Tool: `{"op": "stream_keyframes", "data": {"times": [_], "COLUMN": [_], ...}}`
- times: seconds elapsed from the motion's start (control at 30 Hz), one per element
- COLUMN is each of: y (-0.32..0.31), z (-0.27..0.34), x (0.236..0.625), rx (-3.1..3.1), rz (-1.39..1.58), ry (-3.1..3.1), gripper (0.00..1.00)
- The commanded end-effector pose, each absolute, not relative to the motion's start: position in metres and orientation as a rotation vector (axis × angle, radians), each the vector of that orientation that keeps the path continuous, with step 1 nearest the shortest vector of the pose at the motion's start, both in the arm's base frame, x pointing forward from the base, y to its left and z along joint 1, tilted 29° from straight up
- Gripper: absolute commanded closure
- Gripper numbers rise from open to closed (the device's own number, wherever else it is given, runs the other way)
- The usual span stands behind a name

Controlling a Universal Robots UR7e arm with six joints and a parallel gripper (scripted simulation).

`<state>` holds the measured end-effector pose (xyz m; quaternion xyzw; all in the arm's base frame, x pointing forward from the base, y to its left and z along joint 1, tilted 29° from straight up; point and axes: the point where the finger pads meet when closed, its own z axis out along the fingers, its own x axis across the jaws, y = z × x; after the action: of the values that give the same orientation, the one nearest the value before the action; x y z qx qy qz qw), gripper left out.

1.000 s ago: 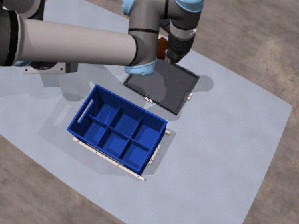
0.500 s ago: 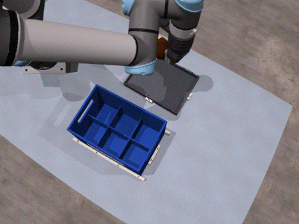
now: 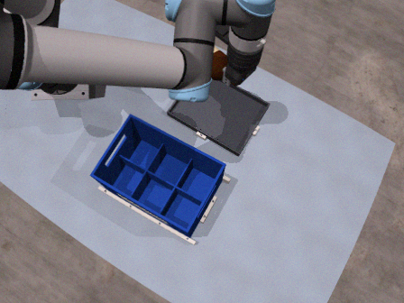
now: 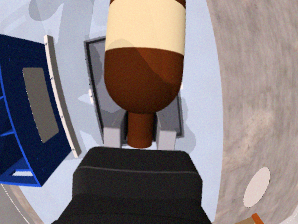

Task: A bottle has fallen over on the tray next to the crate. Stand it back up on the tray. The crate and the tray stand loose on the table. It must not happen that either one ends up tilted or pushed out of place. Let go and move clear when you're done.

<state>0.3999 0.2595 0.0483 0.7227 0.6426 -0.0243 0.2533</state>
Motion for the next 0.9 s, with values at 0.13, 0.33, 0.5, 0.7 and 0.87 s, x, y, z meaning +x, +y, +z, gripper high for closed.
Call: {"op": "stream_keyframes", "data": {"times": [0.13,0.33,0.5,0.7,0.87], "y": [0.2599,0.2599,0.2599,0.2599,0.2599], "z": [0.0487,0.0487,0.0487,0.0487,0.0487], "x": [0.4001,0.4000,0.4000,0.4000,0.4001], "rx": [1.969,2.011,2.047,2.122,2.163], "rz": [-0.062,-0.045,-0.030,0.003,0.021], "ry": [1.742,1.692,1.647,1.548,1.491], "gripper": [1.00,1.00,1.00,1.00,1.00]}}
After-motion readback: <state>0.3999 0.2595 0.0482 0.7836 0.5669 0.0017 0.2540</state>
